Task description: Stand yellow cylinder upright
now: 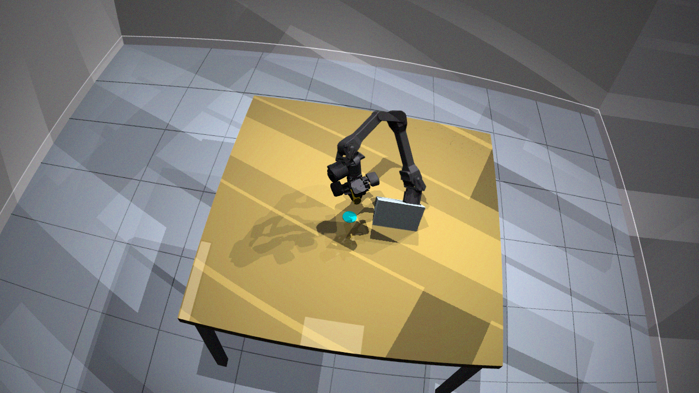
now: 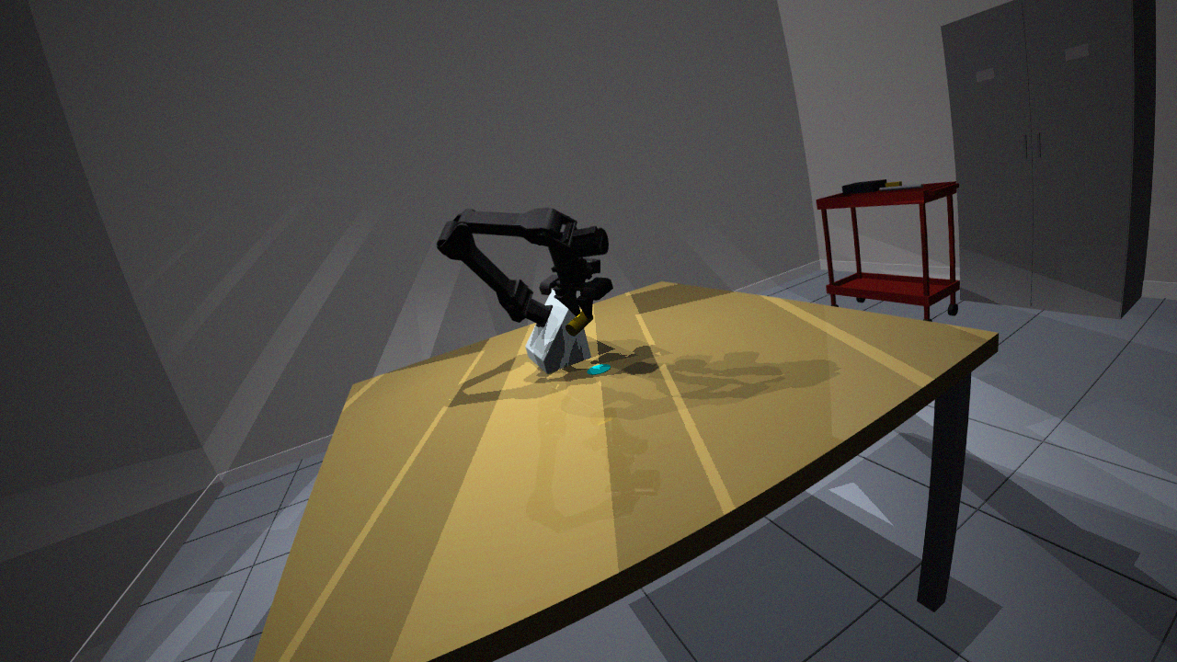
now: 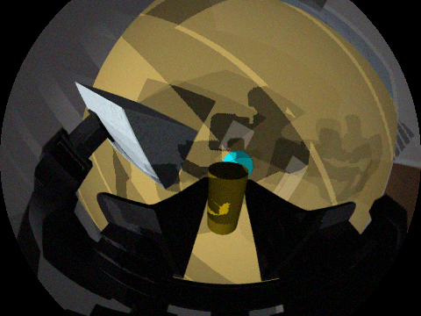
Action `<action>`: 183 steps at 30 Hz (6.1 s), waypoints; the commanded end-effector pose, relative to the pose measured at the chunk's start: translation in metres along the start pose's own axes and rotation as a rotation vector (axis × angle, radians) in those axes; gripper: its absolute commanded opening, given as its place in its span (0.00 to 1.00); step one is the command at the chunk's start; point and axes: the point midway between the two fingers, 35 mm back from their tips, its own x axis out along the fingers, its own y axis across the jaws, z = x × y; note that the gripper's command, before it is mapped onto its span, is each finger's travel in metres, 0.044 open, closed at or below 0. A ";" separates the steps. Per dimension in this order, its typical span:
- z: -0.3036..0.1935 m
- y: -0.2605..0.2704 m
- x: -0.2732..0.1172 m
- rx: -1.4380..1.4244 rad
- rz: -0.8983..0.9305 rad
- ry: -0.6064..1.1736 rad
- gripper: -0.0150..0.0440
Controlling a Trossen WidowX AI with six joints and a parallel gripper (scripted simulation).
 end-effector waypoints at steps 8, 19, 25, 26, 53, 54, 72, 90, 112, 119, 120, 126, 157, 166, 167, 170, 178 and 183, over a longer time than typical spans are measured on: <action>0.000 0.002 0.003 -0.018 0.037 -0.090 0.43; 0.000 0.004 0.006 -0.031 0.065 -0.172 0.43; 0.000 0.005 0.007 -0.037 0.078 -0.218 0.43; 0.000 0.005 0.007 -0.038 0.080 -0.226 0.43; -0.001 0.007 0.009 -0.061 0.113 -0.437 0.43; -0.001 0.007 0.009 -0.061 0.113 -0.445 0.43; -0.003 0.007 0.008 -0.071 0.111 -0.587 0.43; -0.007 0.006 0.006 -0.077 0.092 -0.728 0.43; -0.013 0.003 0.000 -0.076 0.043 -0.896 0.43; -0.016 0.002 -0.001 -0.074 0.021 -0.948 0.43; -0.016 0.002 -0.002 -0.073 0.018 -0.955 0.43; -0.019 0.001 -0.003 -0.071 -0.003 -0.999 0.43; -0.034 -0.005 -0.012 -0.050 -0.122 -1.186 0.43; -0.034 -0.005 -0.012 -0.050 -0.122 -1.186 0.43; -0.034 -0.005 -0.012 -0.050 -0.122 -1.186 0.43; -0.034 -0.005 -0.012 -0.050 -0.122 -1.186 0.43; -0.043 -0.012 0.022 -0.047 -0.123 -1.183 0.43; -0.049 -0.015 0.053 -0.047 -0.121 -1.182 0.43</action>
